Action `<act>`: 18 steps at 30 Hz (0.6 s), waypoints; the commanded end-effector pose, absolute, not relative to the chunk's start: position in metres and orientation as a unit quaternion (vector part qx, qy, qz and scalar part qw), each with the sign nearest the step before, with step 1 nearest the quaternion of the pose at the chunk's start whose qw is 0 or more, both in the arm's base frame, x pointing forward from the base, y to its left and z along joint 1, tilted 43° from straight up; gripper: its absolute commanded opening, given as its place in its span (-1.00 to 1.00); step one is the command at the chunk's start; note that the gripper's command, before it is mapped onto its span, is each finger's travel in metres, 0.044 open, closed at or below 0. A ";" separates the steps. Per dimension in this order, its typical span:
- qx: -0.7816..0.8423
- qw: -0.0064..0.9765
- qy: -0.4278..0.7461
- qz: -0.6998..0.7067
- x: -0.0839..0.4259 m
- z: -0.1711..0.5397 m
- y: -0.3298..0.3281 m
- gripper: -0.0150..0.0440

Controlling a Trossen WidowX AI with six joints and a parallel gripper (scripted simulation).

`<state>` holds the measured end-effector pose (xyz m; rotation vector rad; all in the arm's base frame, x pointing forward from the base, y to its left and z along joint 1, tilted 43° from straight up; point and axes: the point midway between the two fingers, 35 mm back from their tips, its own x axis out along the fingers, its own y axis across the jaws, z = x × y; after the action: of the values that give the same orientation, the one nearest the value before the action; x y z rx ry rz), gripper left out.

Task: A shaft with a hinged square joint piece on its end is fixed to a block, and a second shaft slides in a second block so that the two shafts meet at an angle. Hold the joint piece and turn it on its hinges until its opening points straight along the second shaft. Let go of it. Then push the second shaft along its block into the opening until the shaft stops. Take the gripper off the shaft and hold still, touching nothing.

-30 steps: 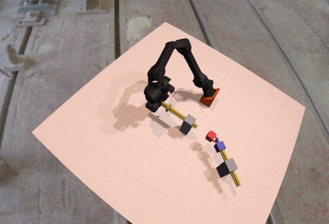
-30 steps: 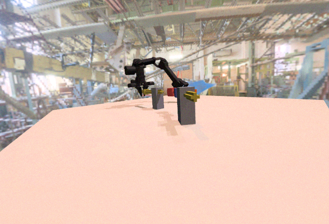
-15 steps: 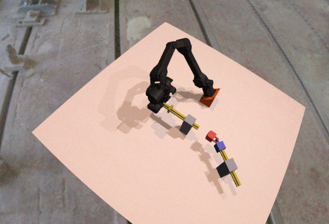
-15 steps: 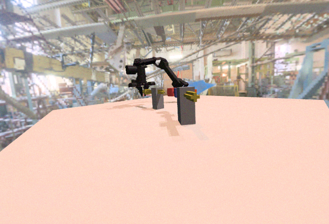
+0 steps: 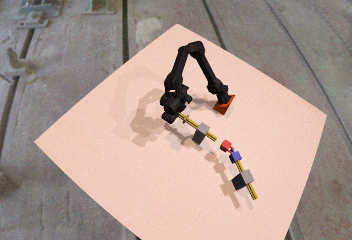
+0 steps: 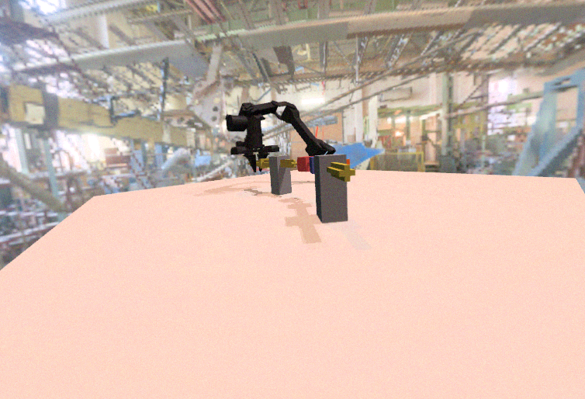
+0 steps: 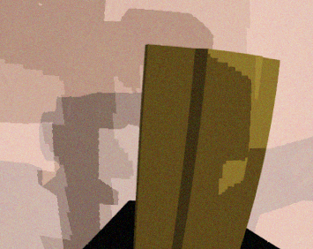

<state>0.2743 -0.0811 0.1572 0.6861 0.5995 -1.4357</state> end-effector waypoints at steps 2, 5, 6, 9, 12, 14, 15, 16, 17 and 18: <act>0.302 0.661 0.263 -0.635 0.275 0.151 -0.076 -0.49; 0.302 0.661 0.263 -0.635 0.275 0.148 -0.073 -0.49; 0.302 0.661 0.263 -0.635 0.275 0.147 -0.071 -0.49; 0.302 0.661 0.263 -0.635 0.275 0.144 -0.068 -0.49; 0.302 0.661 0.263 -0.635 0.275 0.141 -0.065 -0.49; 0.302 0.661 0.263 -0.635 0.275 0.139 -0.063 -0.49; 0.302 0.661 0.263 -0.635 0.275 0.137 -0.061 -0.49; 0.302 0.661 0.263 -0.635 0.275 0.136 -0.060 -0.49; 0.302 0.661 0.263 -0.635 0.275 0.135 -0.059 -0.49; 0.302 0.661 0.263 -0.635 0.275 0.134 -0.058 -0.49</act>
<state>0.2753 -0.0612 0.1384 0.6859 0.6017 -1.4345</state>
